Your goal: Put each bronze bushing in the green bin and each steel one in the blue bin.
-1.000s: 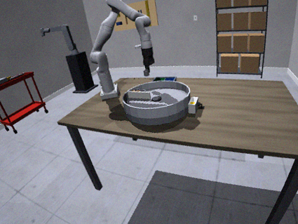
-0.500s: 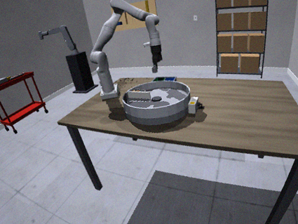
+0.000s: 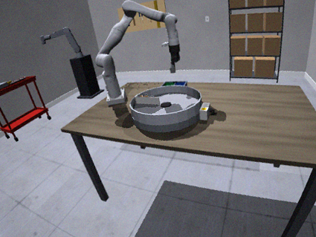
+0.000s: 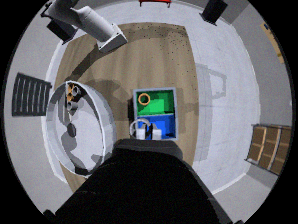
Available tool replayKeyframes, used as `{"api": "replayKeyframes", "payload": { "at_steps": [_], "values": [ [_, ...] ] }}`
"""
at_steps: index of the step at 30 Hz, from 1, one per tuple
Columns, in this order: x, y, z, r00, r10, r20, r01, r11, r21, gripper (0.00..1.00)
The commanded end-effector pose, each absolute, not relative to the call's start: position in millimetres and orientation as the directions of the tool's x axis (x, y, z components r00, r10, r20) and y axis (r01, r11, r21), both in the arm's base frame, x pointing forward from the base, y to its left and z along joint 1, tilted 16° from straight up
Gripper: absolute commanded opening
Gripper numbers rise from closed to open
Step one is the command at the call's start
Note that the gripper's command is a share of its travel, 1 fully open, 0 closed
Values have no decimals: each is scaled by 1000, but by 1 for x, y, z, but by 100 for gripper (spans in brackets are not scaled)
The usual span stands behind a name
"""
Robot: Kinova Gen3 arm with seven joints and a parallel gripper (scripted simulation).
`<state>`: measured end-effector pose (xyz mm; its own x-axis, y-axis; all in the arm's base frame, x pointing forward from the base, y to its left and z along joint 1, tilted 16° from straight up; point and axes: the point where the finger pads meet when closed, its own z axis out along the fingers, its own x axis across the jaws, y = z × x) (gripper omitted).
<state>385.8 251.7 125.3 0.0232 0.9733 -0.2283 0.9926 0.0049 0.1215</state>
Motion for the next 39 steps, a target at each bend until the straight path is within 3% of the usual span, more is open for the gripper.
{"api": "replayKeyframes", "payload": {
  "at_steps": [1,19,39],
  "values": [
    [397,257,122,8,970,-243,992,23,125,0],
    [397,258,123,8,970,-242,992,24,126,0],
    [404,243,66,8,970,-242,992,24,126,0]
  ]
}}
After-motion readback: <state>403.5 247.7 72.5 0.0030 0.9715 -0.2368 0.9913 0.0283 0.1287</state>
